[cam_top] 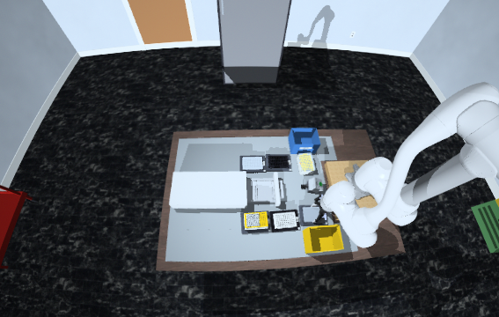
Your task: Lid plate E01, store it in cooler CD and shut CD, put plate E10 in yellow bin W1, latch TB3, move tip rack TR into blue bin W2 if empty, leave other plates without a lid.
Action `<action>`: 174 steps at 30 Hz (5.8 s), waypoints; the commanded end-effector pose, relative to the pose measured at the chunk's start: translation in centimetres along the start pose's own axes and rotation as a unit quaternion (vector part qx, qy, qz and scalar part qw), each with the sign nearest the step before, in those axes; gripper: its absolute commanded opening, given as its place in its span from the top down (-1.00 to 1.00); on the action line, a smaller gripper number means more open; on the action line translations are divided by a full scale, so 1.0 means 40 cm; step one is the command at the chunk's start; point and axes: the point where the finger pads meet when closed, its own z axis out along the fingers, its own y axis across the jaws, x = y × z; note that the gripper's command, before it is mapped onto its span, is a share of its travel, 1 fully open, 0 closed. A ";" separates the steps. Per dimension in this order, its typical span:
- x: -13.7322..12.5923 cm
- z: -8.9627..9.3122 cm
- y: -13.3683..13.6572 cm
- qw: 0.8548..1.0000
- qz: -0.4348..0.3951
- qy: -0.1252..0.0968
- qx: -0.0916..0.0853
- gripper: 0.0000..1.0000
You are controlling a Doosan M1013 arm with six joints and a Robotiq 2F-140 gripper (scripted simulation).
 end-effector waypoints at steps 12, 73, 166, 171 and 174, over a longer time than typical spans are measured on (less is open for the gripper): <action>0.000 -0.038 0.000 1.000 0.000 0.000 0.000 1.00; 0.000 -0.218 0.000 1.000 0.000 0.000 0.000 1.00; 0.348 -0.294 -0.059 0.999 -0.038 0.000 0.000 1.00; 0.381 -0.294 -0.065 0.999 -0.038 0.000 0.000 1.00; 0.401 -0.294 -0.068 0.999 -0.038 0.000 0.000 1.00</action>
